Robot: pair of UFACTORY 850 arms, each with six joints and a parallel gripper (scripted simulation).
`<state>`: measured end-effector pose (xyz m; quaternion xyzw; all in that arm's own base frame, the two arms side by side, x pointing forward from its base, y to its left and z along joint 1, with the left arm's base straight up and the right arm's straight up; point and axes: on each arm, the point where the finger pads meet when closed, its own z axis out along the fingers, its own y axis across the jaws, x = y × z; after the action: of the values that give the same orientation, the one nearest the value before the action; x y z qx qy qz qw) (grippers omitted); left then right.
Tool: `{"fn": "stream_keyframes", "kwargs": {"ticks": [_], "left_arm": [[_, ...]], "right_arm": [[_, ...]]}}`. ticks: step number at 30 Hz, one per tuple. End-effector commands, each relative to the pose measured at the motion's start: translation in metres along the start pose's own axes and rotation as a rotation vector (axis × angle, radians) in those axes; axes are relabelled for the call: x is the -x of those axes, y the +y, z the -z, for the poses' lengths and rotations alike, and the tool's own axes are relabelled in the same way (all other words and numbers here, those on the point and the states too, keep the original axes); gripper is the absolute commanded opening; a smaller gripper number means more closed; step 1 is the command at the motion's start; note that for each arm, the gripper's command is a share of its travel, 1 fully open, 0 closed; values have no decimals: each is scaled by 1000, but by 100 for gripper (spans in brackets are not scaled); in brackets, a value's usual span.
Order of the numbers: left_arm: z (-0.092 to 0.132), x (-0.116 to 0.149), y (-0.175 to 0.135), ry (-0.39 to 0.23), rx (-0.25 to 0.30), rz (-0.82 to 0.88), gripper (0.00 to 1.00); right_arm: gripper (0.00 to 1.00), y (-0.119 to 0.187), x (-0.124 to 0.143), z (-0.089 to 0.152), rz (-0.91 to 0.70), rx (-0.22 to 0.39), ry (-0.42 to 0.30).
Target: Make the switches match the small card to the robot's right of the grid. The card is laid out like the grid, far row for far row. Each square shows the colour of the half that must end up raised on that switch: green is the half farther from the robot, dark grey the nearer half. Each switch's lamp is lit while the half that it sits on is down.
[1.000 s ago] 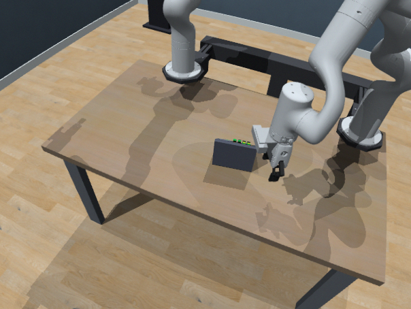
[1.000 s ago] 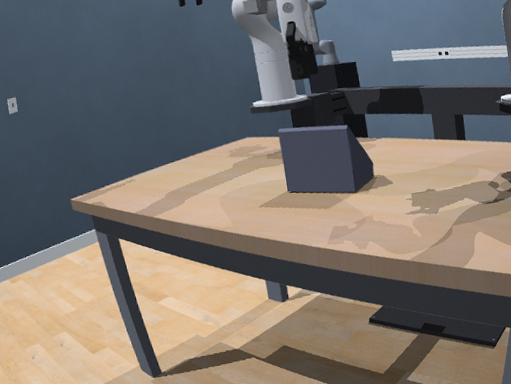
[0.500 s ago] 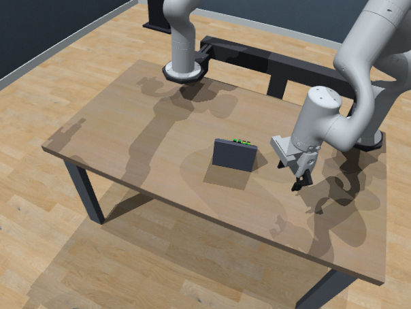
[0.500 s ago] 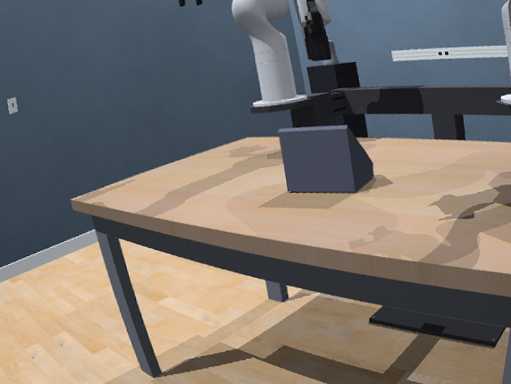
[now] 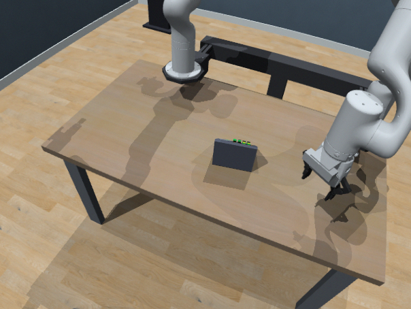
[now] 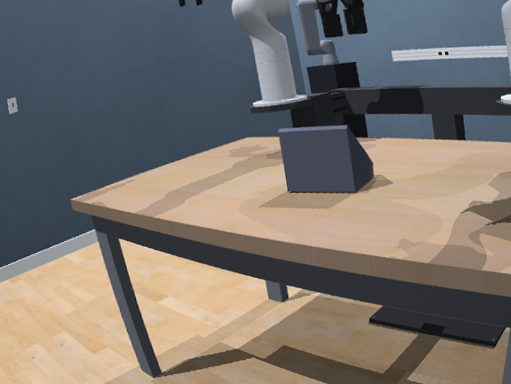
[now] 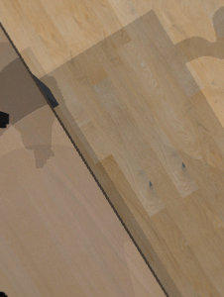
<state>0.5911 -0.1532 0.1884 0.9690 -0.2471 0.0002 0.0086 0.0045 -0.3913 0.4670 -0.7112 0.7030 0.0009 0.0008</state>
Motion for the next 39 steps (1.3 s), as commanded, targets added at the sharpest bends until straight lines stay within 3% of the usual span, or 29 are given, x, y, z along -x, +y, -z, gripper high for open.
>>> {"fn": "stream_keyframes", "kwargs": {"ticks": [1,15,22,39], "left_arm": [[8,4,-15,1,-3,51,100],[50,46,-107,1,-14,381,100],[65,64,-137,1,-19,500,100],[44,36,-75,-16,-63,534,100]], "right_arm": [[100,0,0,1,0,0,2],[100,0,0,1,0,0,2],[100,0,0,1,0,0,2],[100,0,0,1,0,0,2]]}}
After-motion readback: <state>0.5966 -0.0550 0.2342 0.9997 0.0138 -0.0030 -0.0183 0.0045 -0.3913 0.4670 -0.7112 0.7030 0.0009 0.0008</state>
